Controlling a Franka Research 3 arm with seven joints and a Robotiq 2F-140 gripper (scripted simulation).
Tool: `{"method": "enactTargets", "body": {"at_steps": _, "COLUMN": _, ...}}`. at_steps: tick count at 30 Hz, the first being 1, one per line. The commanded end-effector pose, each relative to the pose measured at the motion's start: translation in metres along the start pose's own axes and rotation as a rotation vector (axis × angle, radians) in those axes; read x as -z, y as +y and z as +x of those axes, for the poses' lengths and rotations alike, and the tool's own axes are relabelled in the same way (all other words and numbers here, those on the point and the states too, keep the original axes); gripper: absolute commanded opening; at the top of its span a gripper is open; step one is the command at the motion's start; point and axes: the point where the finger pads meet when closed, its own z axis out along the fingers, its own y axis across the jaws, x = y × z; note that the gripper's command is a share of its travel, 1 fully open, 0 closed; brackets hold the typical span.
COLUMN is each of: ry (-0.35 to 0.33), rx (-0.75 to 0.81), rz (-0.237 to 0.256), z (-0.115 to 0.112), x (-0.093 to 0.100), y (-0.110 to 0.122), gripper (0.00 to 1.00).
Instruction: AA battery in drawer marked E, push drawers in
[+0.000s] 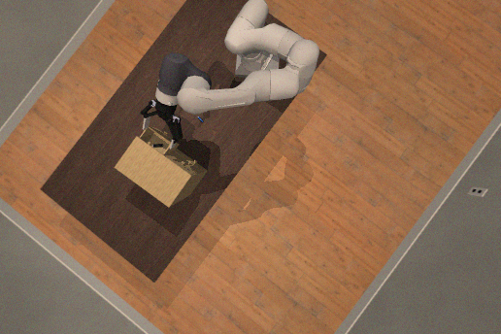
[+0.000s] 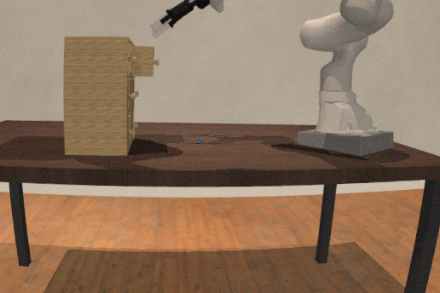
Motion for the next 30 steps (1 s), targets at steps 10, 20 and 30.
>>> {"method": "enactTargets", "body": {"at_steps": 10, "ry": 0.005, "rx": 0.005, "rz": 0.001, "z": 0.031, "x": 0.041, "y": 0.000, "gripper": 1.00}}
{"method": "enactTargets", "body": {"at_steps": 20, "ry": 0.005, "rx": 0.005, "rz": 0.001, "z": 0.060, "x": 0.080, "y": 0.000, "gripper": 1.00}}
{"method": "enactTargets", "body": {"at_steps": 30, "ry": 0.005, "rx": 0.005, "rz": 0.001, "z": 0.087, "x": 0.116, "y": 0.000, "gripper": 1.00}}
